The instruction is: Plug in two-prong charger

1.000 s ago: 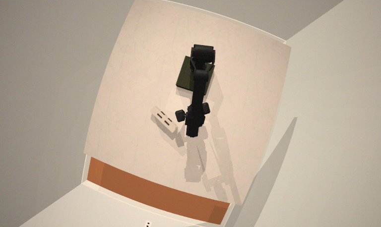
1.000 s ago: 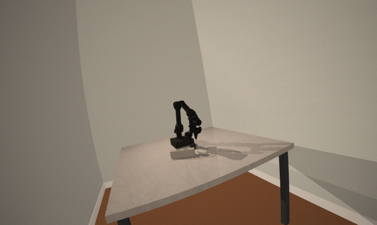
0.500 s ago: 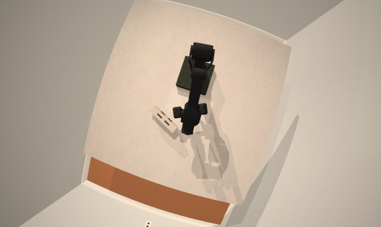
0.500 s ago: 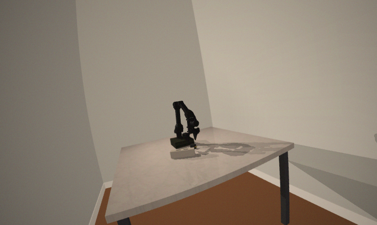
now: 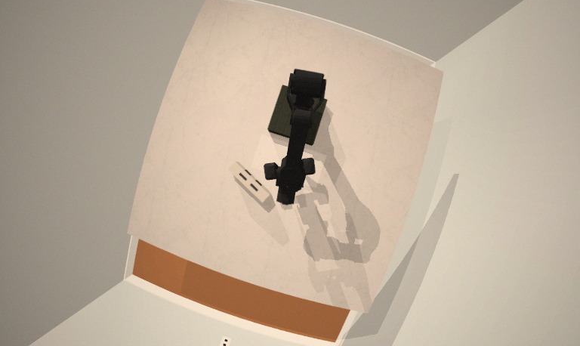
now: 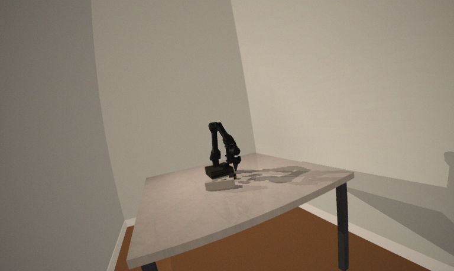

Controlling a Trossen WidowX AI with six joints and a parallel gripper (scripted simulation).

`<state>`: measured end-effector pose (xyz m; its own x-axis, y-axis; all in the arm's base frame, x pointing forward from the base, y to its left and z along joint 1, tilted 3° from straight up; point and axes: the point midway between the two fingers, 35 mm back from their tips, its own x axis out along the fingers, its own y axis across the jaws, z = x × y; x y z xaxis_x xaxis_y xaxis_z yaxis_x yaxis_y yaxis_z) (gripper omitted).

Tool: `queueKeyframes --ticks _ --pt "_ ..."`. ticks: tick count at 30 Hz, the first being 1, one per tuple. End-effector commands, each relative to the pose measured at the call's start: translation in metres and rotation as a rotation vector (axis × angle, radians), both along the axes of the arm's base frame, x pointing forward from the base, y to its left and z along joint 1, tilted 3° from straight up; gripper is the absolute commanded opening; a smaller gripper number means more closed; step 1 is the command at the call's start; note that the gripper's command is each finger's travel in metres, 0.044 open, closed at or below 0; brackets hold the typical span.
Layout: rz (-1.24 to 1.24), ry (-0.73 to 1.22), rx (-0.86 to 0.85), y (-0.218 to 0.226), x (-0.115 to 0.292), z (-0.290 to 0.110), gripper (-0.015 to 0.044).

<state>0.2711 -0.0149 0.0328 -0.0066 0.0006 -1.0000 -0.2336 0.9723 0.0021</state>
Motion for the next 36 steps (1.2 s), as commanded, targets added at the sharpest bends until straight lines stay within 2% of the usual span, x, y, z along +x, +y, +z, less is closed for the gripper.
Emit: queueKeyframes --ticks 1,23,35,36 --pt "-0.005 0.000 0.006 0.001 0.000 -0.007 0.0440" --pt "-0.005 0.001 0.006 0.002 0.001 -0.041 0.0440" --pt "0.000 0.002 0.000 0.001 0.002 -0.037 0.0125" --pt "0.000 0.002 0.000 0.001 0.002 -0.037 0.0118"
